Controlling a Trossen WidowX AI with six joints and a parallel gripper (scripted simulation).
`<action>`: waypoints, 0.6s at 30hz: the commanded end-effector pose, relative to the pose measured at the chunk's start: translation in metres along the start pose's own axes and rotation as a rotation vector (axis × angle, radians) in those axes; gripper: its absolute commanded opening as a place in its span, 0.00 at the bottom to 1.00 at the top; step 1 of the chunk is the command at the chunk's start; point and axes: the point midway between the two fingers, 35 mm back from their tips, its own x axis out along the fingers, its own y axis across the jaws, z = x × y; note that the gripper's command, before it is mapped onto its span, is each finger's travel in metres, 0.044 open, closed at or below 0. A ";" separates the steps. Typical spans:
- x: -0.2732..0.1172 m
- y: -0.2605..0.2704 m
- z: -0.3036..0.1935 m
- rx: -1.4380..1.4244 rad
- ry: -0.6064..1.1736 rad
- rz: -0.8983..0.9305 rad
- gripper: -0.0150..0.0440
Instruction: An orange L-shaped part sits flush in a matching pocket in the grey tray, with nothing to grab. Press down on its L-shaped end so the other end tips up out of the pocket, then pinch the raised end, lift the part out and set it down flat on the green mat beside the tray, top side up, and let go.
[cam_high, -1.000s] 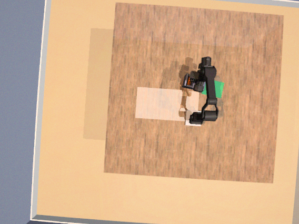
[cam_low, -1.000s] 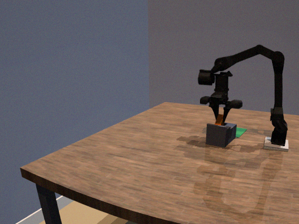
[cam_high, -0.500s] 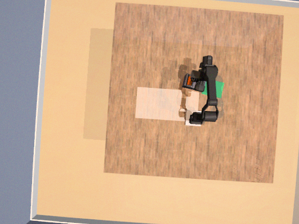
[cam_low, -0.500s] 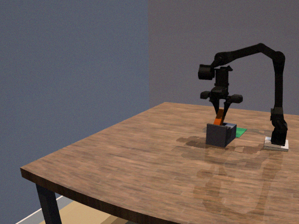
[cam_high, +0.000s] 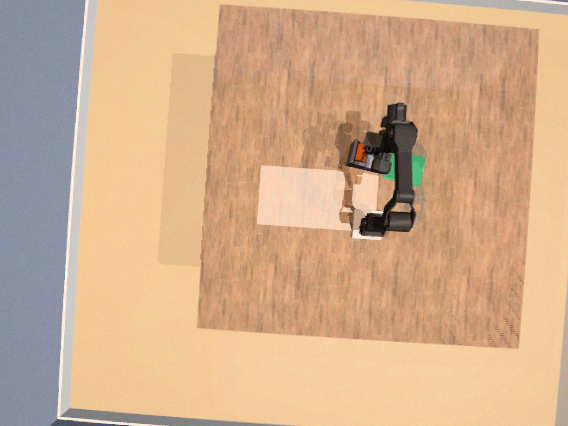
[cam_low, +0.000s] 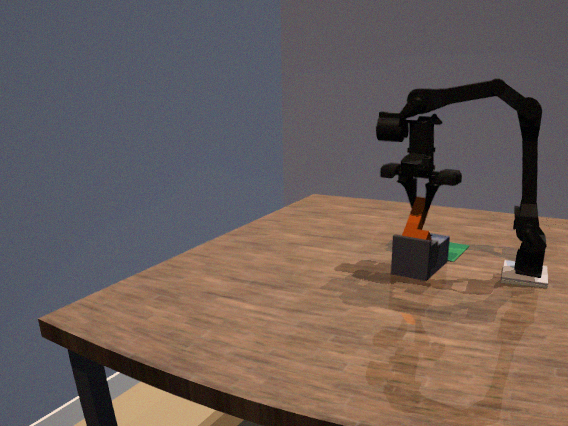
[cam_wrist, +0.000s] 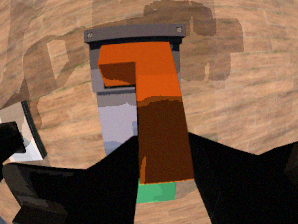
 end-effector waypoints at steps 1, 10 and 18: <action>-0.008 0.000 0.001 -0.004 -0.006 -0.001 0.25; -0.020 0.000 0.001 -0.004 -0.005 -0.001 0.25; -0.024 0.000 0.000 -0.004 -0.005 -0.001 0.25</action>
